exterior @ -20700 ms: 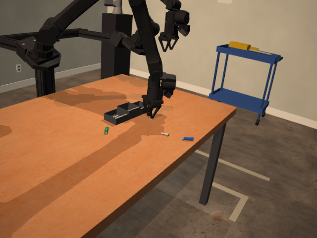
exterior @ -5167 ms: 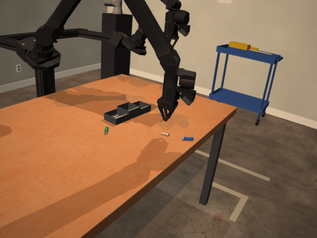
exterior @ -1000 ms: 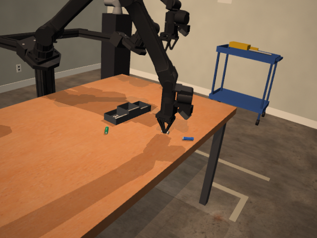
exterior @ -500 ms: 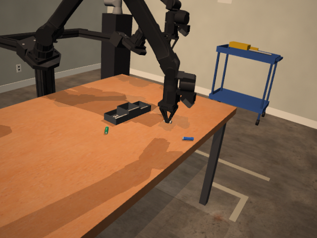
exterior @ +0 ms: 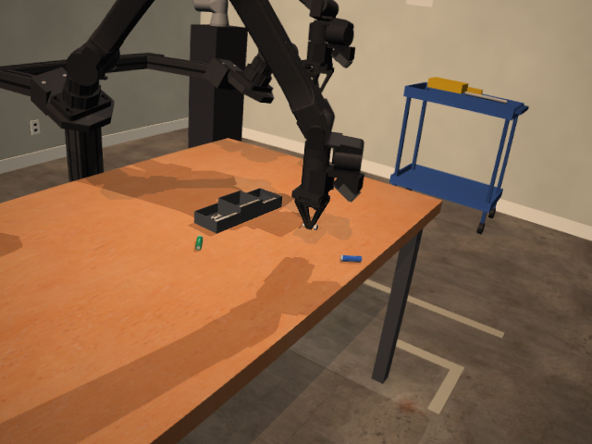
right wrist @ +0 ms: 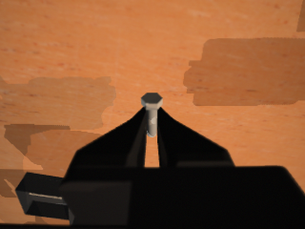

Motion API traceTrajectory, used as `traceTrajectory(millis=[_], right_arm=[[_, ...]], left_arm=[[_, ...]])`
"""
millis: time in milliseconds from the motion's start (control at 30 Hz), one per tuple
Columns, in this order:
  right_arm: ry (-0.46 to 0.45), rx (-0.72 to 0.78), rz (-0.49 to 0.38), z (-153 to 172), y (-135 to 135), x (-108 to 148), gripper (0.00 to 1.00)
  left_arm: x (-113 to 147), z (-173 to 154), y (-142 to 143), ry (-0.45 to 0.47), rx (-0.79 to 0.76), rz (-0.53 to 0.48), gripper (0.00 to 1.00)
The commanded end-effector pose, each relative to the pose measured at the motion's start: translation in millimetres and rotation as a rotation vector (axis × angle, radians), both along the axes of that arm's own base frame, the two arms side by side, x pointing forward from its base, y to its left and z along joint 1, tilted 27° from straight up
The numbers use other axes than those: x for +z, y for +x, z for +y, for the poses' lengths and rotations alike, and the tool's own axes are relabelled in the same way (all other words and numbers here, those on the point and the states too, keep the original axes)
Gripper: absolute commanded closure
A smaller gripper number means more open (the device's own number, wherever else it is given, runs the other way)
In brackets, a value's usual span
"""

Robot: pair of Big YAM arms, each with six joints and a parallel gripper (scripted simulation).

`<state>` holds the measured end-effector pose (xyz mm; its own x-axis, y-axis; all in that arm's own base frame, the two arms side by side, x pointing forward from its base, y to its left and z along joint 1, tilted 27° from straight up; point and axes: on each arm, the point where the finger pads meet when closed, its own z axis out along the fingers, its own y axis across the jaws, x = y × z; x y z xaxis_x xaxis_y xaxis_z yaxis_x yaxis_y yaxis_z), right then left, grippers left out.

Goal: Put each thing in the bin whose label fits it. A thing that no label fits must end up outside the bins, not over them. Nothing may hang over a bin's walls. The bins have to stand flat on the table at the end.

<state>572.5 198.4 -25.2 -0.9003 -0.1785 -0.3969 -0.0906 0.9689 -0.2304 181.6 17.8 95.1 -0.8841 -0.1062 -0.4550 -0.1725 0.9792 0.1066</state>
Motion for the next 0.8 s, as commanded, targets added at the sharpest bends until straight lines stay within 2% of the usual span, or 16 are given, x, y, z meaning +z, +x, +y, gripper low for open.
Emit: traceTrajectory(millis=[0, 767], right_arm=[[-0.003, -0.018, 0.016, -2.5, -2.6, -8.4, 0.9], [0.001, -0.024, 0.008, -3.7, 4.7, -4.8, 0.9]], left_arm=[[-5.2, 1.7, -4.5, 0.002, 0.001, 0.014, 0.0], [-5.2, 1.7, -4.5, 0.002, 0.001, 0.014, 0.0]])
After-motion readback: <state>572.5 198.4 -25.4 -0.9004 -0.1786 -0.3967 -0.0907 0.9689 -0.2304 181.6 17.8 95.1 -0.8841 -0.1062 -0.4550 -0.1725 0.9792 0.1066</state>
